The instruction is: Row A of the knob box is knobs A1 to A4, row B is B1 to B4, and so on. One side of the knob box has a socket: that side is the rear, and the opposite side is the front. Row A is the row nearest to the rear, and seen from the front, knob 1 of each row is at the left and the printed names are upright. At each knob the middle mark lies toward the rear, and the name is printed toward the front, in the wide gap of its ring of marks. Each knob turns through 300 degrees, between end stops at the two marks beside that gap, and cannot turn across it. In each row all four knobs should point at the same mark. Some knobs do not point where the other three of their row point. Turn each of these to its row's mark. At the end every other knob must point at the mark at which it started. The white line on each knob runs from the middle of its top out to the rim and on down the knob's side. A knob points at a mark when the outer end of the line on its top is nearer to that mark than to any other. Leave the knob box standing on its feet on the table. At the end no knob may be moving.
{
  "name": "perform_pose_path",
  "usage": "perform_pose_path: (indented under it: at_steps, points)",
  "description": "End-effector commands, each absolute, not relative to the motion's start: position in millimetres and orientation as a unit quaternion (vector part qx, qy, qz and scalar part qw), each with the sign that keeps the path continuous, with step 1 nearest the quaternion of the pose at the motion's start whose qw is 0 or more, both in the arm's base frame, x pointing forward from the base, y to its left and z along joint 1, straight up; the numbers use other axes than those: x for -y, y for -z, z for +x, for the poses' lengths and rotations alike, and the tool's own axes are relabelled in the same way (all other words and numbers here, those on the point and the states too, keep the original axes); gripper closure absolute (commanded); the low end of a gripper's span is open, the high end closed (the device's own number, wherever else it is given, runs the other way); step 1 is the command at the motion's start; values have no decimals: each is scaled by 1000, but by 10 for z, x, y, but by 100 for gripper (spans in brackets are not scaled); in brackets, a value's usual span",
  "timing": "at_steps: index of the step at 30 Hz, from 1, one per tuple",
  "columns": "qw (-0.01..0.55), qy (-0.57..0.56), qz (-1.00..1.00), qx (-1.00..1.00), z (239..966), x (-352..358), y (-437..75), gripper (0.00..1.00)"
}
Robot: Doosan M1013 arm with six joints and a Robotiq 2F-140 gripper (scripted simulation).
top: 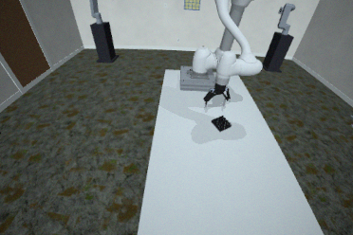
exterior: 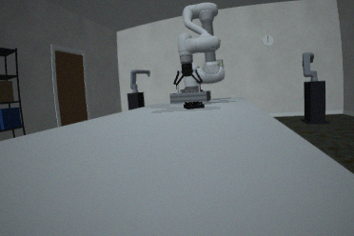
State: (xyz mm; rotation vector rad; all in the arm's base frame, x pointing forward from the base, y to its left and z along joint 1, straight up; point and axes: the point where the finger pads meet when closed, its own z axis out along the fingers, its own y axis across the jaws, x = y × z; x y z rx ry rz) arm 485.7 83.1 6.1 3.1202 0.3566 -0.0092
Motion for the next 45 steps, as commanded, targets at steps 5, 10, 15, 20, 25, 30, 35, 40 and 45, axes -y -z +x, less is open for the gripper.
perform_pose_path:
  at_steps: [5,10,15,20,25,30,35,40,45]
  points:
    - [0,3,993,-114,4857,-832,-61,0]
    - [0,3,992,-129,4869,-835,-65,0]
    - [0,3,972,-234,4946,-856,-87,0]
    - [0,3,944,-330,5019,-876,-107,0]
    - [0,3,914,-406,5078,-893,-124,0]
    - [-1,3,871,-492,5147,-913,-144,0]
    - [-1,3,816,-578,5220,-935,-165,0]
    - [-1,3,753,-657,5292,-956,-186,0]
    - [-1,3,692,-722,5355,-976,-204,0]
